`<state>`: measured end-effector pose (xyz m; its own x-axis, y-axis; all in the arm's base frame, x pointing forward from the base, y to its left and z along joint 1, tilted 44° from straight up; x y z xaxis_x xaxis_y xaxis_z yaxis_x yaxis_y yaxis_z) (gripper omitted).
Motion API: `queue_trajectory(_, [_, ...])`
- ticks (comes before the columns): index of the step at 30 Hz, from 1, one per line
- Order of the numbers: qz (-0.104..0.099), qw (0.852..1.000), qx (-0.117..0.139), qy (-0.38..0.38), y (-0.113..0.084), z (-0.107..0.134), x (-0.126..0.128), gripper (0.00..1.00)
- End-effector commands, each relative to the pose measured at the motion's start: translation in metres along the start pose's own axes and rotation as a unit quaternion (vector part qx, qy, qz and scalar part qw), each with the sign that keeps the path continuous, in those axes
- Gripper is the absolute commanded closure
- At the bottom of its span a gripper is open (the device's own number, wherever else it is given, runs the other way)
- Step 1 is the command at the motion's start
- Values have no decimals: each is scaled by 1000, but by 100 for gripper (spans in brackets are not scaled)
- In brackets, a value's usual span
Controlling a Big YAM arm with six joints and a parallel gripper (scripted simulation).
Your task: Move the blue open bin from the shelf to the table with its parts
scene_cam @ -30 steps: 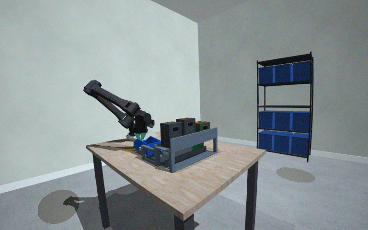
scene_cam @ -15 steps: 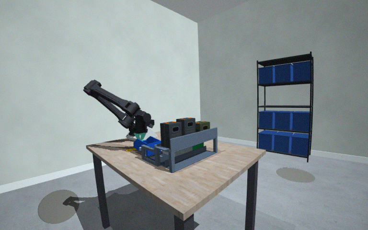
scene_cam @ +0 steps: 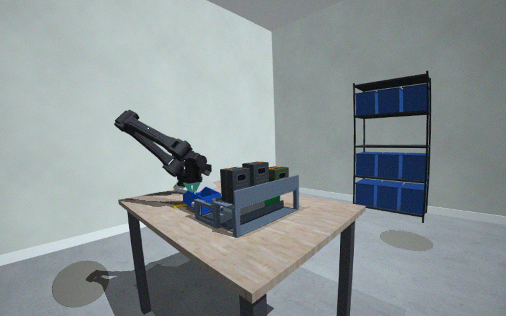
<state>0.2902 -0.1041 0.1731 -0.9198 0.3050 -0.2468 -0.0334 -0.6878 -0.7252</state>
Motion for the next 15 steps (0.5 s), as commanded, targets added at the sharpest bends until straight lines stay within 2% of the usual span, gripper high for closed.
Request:
queue_trajectory(1, [21,1000,-6,7,-12,-1,1,100])
queue_trajectory(3, [21,1000,-6,7,-12,-1,1,100])
queue_trajectory(4, [35,999,-10,20,-22,4,-15,100])
queue_trajectory(8, [21,1000,-6,7,-13,0,3,100])
queue_trajectory(15, [17,1000,-5,4,-12,1,10,100])
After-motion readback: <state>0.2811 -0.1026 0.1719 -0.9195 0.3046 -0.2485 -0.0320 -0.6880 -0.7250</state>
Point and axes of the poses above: the point where the finger pads meet when closed, its own y axis out along the fingers, its own x axis across the jaws, z = x × y, the point moved 8 cm from there along -y, back along the fingers, and after that the axes turned 13 degrees about y, right-handed, at the moved point
